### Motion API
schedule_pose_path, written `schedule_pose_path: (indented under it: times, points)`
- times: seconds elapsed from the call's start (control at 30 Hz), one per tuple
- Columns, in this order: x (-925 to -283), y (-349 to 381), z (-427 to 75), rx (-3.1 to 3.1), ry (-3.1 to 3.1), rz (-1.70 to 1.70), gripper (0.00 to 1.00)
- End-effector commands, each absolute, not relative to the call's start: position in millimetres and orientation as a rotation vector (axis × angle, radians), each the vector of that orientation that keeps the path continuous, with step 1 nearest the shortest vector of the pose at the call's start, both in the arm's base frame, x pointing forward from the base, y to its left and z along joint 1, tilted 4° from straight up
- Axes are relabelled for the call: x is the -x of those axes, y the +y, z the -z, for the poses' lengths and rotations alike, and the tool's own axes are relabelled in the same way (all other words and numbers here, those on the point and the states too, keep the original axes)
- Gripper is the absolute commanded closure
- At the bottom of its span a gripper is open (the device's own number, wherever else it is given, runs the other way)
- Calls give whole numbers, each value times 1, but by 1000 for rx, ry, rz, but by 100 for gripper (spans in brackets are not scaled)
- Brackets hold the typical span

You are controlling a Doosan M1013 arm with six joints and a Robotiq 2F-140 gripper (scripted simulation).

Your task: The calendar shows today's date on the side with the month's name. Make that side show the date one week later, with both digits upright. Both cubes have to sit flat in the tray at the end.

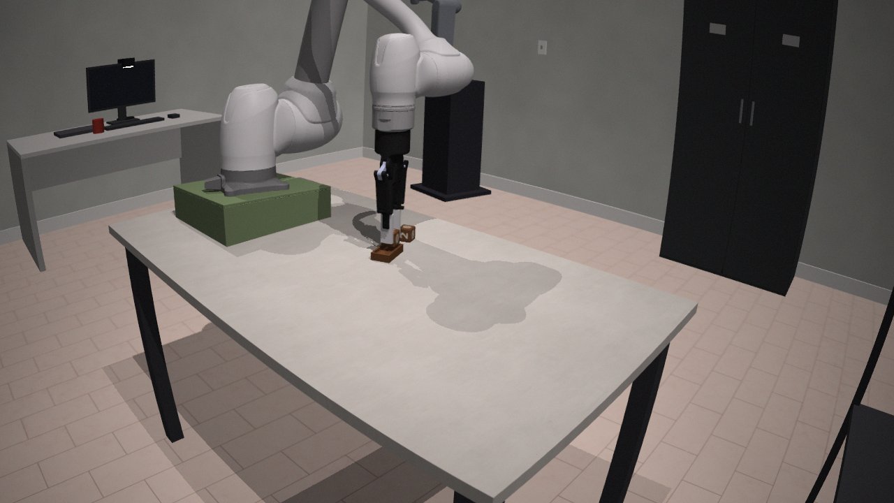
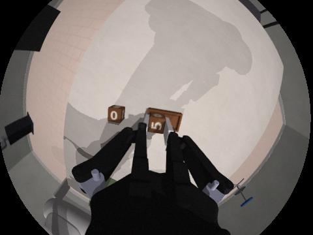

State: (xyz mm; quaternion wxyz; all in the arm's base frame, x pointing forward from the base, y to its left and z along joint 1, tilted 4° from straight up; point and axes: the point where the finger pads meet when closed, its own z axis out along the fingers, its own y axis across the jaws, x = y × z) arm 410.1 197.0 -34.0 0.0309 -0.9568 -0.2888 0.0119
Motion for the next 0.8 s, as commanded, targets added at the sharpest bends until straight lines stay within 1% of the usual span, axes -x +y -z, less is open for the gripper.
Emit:
schedule_pose_path:
  times: [0.0,0.77]
  points:
    - [-410,197,34,2948,-890,-37,75]
    - [-410,197,40,2948,-890,-37,75]
